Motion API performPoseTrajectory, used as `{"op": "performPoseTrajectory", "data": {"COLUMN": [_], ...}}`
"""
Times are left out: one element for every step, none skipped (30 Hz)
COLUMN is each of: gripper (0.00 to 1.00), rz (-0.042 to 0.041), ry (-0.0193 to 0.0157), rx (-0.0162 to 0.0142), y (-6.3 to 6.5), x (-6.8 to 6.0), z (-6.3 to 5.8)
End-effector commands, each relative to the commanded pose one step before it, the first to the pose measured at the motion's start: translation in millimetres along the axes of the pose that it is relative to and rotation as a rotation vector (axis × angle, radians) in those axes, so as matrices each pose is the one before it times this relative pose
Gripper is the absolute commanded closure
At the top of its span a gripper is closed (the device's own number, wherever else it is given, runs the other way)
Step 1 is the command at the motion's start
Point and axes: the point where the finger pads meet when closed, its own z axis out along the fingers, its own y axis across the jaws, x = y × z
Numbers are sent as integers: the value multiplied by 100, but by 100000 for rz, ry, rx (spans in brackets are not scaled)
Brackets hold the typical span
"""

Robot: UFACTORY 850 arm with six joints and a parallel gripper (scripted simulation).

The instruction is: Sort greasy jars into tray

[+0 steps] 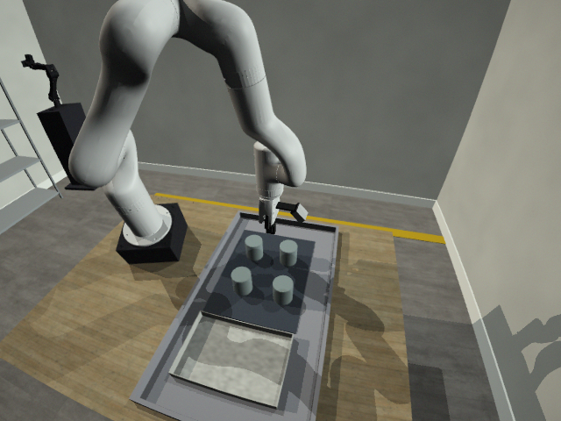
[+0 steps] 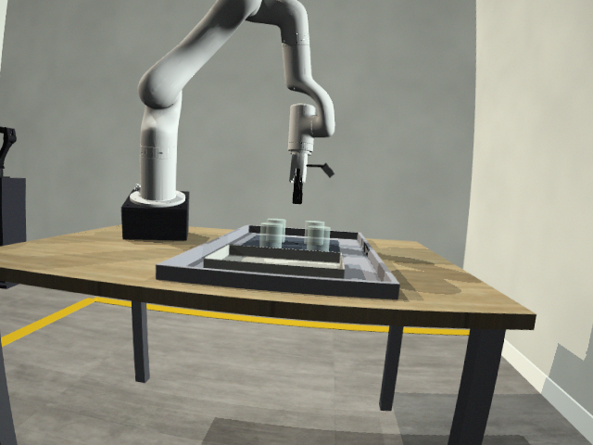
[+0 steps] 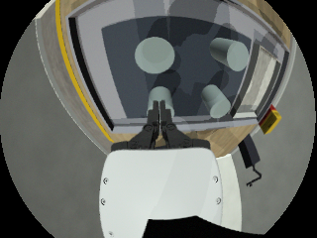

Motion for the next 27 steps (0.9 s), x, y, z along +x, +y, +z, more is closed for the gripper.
{"op": "performPoseTrajectory", "data": {"gripper": [100,100,100,100,100,100,100,100,100,100,100,100,100,100,100,100,100,100,100,100,100,100,100,100,100,100,100], "rz": [85,0,0,0,0,0,0,0,0,0,0,0,0,0,0,0,0,0,0,0,0,0,0,0,0,0,0], "ry": [207,0,0,0,0,0,0,0,0,0,0,0,0,0,0,0,0,0,0,0,0,0,0,0,0,0,0], "rx": [-76,0,0,0,0,0,0,0,0,0,0,0,0,0,0,0,0,0,0,0,0,0,0,0,0,0,0], "y": [-398,0,0,0,0,0,0,0,0,0,0,0,0,0,0,0,0,0,0,0,0,0,0,0,0,0,0], "x": [130,0,0,0,0,0,0,0,0,0,0,0,0,0,0,0,0,0,0,0,0,0,0,0,0,0,0], "z": [1181,477,478,477,478,477,478,477,478,477,478,477,478,477,0,0,0,0,0,0,0,0,0,0,0,0,0]}}
